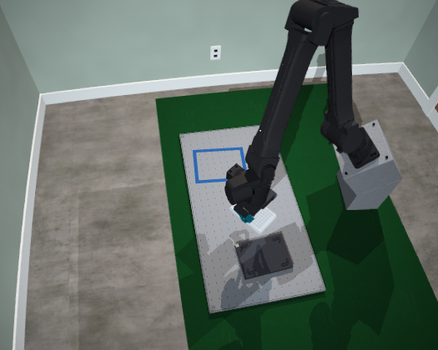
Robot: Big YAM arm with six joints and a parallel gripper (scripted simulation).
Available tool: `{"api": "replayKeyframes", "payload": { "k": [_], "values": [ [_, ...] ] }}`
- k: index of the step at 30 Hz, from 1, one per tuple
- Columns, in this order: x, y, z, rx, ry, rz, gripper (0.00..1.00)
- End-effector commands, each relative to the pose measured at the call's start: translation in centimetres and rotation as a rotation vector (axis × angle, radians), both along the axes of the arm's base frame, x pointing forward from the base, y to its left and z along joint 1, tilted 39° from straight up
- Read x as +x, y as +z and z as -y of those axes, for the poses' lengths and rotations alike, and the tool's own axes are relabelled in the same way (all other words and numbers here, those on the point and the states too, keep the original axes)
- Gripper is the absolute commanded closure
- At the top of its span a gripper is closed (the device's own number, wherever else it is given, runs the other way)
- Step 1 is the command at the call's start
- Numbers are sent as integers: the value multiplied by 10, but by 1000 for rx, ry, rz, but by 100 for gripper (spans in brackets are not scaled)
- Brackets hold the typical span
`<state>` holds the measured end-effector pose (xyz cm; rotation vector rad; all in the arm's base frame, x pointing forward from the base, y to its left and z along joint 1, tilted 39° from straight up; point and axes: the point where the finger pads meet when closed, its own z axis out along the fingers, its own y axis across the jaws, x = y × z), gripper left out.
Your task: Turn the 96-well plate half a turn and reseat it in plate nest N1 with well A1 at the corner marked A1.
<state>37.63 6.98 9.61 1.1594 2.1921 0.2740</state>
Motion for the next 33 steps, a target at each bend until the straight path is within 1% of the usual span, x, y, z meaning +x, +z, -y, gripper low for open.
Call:
{"api": "replayKeyframes", "payload": {
  "k": [1, 7, 9, 17, 24, 26, 33],
  "values": [
    [12, 11, -22, 34, -5, 38, 100],
    [9, 7, -42, 35, -4, 37, 100],
    [9, 7, -42, 35, -4, 37, 100],
    [1, -1, -68, 26, -3, 15, 100],
    [-2, -6, -91, 26, -3, 15, 100],
    [-2, -6, -91, 26, -3, 15, 100],
    [-5, -10, -115, 27, -2, 15, 100]
  ]
}}
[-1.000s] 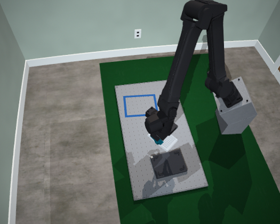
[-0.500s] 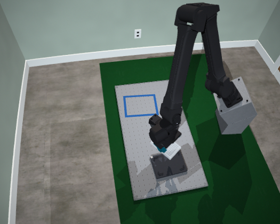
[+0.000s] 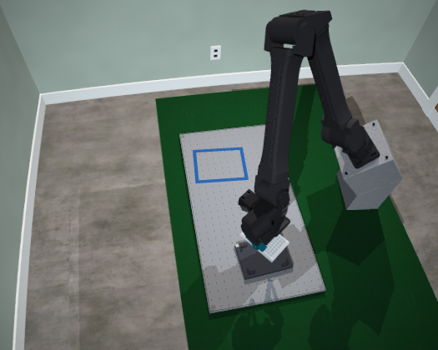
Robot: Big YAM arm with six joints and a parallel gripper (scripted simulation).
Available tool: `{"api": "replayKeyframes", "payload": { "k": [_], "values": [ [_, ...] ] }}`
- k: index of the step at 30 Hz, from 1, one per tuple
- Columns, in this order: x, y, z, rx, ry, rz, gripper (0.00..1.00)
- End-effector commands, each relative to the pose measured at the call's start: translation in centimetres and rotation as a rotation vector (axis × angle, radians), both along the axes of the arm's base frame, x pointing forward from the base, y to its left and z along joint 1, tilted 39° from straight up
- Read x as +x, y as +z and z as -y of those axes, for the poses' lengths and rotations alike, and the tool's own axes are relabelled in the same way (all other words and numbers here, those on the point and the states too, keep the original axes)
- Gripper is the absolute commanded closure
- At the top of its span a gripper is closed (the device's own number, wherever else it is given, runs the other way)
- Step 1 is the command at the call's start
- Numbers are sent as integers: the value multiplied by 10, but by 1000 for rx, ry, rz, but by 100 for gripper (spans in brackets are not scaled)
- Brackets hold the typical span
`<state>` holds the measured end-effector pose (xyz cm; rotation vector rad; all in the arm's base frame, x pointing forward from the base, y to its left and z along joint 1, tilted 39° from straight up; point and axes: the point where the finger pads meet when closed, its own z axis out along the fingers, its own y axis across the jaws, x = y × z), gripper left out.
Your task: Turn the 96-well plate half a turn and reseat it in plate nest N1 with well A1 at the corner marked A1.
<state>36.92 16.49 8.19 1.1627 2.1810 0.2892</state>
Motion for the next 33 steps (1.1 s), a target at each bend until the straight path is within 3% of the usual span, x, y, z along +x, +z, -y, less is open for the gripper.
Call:
{"api": "replayKeyframes", "payload": {
  "k": [1, 7, 8, 11, 25, 27, 33],
  "values": [
    [2, 4, -23, 18, 1, 4, 100],
    [0, 2, -36, 18, 2, 3, 100],
    [-3, -1, -31, -21, 39, -7, 100],
    [1, 3, -23, -34, 45, -3, 100],
    [0, 6, -20, -323, 401, -42, 100],
    [0, 6, -20, -323, 401, -42, 100],
    [0, 6, -20, -449, 555, -62, 100]
  ]
}}
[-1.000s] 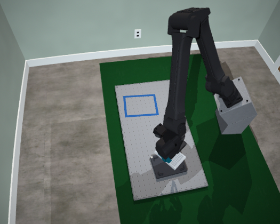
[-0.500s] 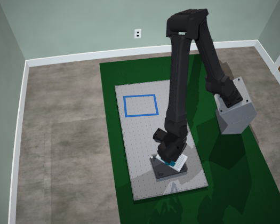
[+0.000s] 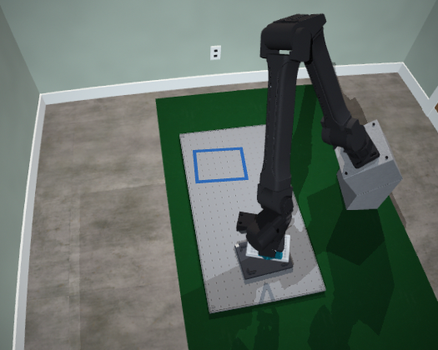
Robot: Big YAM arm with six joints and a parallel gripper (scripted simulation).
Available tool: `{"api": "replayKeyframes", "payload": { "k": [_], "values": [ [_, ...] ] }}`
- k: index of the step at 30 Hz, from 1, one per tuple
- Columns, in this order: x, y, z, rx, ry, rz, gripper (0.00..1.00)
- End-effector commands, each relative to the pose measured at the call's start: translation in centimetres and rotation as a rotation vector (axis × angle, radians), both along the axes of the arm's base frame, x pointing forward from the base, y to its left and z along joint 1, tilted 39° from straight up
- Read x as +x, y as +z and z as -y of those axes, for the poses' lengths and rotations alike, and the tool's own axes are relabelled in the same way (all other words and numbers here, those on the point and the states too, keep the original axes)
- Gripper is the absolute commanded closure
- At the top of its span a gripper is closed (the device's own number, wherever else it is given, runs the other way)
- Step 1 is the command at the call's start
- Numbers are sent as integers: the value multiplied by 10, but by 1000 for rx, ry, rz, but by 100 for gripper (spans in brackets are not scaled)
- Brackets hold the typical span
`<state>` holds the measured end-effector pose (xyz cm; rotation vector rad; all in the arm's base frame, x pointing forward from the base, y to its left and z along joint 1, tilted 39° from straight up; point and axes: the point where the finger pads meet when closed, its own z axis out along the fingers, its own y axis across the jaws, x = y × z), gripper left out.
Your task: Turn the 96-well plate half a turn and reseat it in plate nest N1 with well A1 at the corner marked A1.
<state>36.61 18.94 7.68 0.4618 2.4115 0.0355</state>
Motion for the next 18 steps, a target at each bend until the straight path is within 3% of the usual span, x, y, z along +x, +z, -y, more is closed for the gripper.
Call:
{"api": "replayKeyframes", "payload": {
  "k": [1, 9, 18],
  "values": [
    [3, 11, 5, -97, 117, -1, 100],
    [3, 12, 4, -261, 319, -25, 100],
    [4, 10, -4, -254, 325, -20, 100]
  ]
}}
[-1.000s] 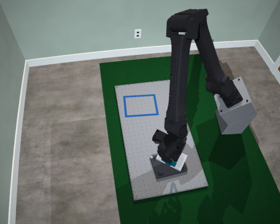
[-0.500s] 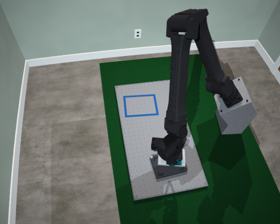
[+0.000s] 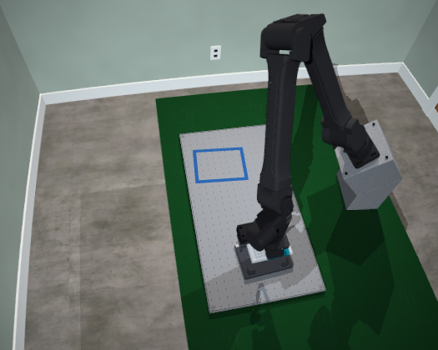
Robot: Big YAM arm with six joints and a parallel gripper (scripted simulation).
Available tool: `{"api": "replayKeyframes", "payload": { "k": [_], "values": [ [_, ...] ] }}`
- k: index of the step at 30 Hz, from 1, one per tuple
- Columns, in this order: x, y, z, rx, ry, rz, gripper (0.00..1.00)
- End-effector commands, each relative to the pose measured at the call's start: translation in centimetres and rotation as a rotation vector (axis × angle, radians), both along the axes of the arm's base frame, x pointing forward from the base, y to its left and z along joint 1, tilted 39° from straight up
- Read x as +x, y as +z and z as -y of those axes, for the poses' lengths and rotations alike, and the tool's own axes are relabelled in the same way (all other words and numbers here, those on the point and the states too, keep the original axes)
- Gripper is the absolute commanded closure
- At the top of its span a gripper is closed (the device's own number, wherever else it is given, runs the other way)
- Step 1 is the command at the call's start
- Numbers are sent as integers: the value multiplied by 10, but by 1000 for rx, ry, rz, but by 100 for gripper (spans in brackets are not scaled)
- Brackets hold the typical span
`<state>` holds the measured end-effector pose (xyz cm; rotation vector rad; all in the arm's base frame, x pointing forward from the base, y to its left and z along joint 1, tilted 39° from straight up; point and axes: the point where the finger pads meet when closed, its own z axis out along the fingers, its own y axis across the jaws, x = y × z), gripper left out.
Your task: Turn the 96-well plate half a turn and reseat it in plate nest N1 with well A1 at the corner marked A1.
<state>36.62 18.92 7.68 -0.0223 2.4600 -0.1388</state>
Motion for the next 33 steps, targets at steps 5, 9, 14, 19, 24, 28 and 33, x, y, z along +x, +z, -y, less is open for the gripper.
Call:
{"api": "replayKeyframes", "payload": {
  "k": [5, 9, 14, 19, 24, 28, 33],
  "values": [
    [4, 10, -4, -2, 20, 15, 100],
    [4, 10, -4, -2, 20, 15, 100],
    [4, 10, -4, -2, 20, 15, 100],
    [4, 10, -4, -2, 20, 15, 100],
    [4, 10, -4, -2, 20, 15, 100],
    [4, 10, -4, -2, 20, 15, 100],
    [12, 2, -1, -8, 16, 11, 100]
  ]
}}
